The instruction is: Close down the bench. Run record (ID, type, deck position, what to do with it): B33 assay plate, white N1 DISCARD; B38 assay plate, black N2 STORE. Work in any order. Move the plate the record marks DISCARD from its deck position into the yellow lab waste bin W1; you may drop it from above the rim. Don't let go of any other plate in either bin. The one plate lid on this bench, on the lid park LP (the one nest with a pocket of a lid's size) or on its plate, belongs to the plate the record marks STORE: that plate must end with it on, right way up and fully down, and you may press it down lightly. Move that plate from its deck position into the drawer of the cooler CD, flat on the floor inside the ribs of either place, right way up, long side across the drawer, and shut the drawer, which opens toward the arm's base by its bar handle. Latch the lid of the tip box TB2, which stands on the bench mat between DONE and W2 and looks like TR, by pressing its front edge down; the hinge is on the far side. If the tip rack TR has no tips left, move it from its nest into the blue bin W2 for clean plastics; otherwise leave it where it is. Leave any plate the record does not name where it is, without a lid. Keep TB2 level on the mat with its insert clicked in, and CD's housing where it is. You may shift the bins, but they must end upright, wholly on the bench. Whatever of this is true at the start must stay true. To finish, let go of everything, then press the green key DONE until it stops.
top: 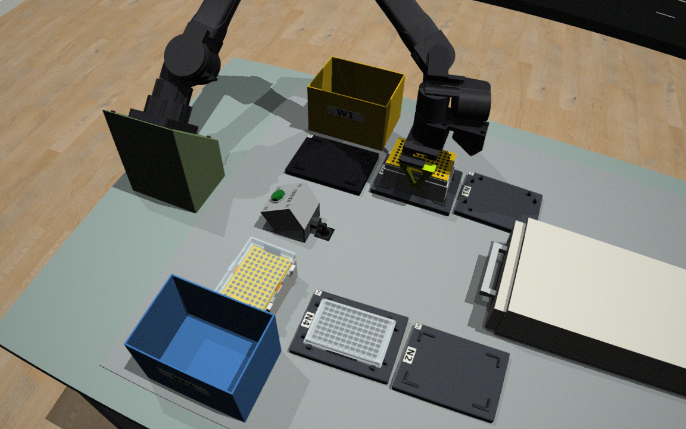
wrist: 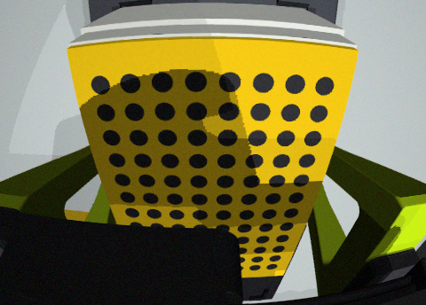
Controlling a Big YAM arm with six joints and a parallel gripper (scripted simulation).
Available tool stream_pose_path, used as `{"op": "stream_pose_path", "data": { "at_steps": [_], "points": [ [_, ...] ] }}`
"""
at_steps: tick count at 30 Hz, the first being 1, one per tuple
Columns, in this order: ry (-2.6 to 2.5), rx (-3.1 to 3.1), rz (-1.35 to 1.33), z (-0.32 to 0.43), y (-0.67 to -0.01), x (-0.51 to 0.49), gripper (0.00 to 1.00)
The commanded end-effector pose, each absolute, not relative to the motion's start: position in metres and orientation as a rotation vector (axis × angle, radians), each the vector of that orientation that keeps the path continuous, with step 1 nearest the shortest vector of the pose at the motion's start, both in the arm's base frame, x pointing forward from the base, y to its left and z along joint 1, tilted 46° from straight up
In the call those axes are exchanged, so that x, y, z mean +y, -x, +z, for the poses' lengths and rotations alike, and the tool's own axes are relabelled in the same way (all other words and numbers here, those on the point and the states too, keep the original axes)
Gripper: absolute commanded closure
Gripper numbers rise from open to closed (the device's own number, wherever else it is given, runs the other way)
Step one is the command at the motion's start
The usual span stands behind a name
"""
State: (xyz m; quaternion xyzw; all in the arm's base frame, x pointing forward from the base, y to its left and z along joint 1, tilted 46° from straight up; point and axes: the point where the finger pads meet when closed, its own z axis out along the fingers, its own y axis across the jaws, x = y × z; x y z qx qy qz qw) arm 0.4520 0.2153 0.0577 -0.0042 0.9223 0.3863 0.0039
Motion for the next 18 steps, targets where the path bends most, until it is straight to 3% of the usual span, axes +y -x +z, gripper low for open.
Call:
{"op": "stream_pose_path", "data": {
  "at_steps": [1,18],
  "points": [
    [-0.004,2.875,1.217,0.0617,-0.4543,0.2096,1.00],
    [0.012,2.862,1.211,0.0673,-0.4608,0.2120,1.00]
  ]
}}
